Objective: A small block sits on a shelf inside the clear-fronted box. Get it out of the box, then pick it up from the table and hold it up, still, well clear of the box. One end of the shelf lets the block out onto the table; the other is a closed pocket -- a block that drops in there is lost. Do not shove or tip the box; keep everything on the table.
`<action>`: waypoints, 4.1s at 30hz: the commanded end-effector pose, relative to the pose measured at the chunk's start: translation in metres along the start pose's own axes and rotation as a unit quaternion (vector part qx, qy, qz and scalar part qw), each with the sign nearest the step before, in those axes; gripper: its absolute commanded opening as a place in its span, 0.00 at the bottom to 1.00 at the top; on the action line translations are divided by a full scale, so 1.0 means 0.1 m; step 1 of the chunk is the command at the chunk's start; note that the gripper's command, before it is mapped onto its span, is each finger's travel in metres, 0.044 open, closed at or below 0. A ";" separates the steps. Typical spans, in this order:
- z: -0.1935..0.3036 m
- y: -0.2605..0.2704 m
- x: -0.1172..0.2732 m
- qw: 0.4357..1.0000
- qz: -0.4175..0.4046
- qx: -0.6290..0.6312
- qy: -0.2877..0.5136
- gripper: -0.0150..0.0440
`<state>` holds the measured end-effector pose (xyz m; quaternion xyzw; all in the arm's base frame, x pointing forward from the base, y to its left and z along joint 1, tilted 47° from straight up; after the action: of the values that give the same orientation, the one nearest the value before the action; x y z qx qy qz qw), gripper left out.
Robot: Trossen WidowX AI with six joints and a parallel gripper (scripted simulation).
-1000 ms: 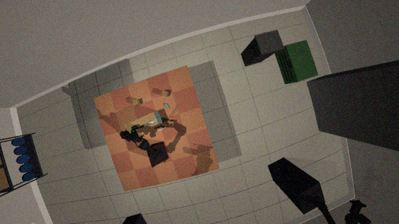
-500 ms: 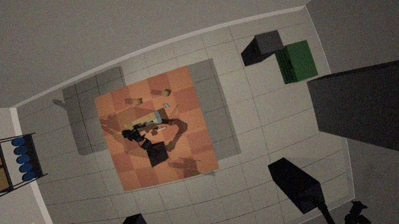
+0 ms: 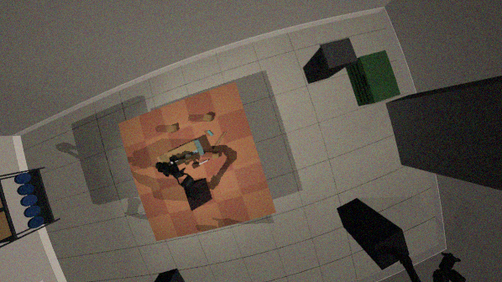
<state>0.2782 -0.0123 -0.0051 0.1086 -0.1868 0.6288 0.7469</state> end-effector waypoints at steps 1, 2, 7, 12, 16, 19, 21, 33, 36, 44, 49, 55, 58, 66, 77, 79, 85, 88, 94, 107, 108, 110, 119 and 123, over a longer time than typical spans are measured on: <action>0.08 -0.02 -0.01 1.000 0.003 -0.002 -0.001 0.93; 0.10 -0.03 -0.02 1.000 0.003 -0.002 -0.001 0.93; 0.17 -0.04 -0.04 1.000 0.003 -0.002 -0.001 0.93; 0.24 -0.05 -0.07 1.000 0.003 -0.002 -0.001 0.93; 0.29 -0.06 -0.09 1.000 0.003 -0.002 -0.001 0.93; 0.34 -0.07 -0.10 1.000 0.003 -0.002 0.000 0.93; 0.36 -0.07 -0.11 1.000 0.003 -0.002 0.000 0.93; 0.53 -0.11 -0.17 1.000 0.003 -0.002 0.000 0.93; 0.57 -0.11 -0.19 1.000 0.003 -0.002 0.000 0.93; 0.68 -0.13 -0.22 1.000 0.003 -0.002 0.000 0.93; 0.74 -0.15 -0.25 1.000 0.003 -0.002 0.001 0.93; 0.82 -0.16 -0.28 1.000 0.003 -0.002 0.001 0.93; 0.86 -0.17 -0.29 1.000 0.003 -0.002 0.001 0.93; 0.97 -0.19 -0.33 1.000 0.003 -0.002 0.001 0.93; 1.11 -0.22 -0.38 1.000 0.003 -0.002 0.001 0.93; 1.13 -0.22 -0.36 1.000 0.003 -0.002 0.001 0.93; 1.23 -0.24 0.13 1.000 0.001 0.001 -0.002 0.93; 1.26 -0.24 0.23 1.000 0.000 0.002 0.000 0.93; 1.26 -0.24 0.19 1.000 0.006 -0.010 -0.003 0.89; 1.56 -0.09 0.14 0.719 -0.041 -0.689 -0.079 0.74; 1.58 -0.08 0.13 0.675 -0.048 -0.732 -0.083 0.74; 1.63 -0.06 0.12 0.580 -0.063 -0.808 -0.089 0.74; 1.75 0.01 0.11 0.290 -0.112 -0.945 -0.100 0.74; 1.79 0.04 0.10 0.165 -0.132 -0.973 -0.097 0.74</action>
<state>0.2651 -0.0669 0.1423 -0.4504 -0.6587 0.1982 0.5692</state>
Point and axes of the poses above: the point midway between the two fingers, 35 mm back from their tips, its own x axis back along the fingers, its own y axis across the jaws, z = x × y, the point moved 3 cm from there along x, back along the fingers, and after that the axes turned 10 degrees about -x, right-handed, at the moved point
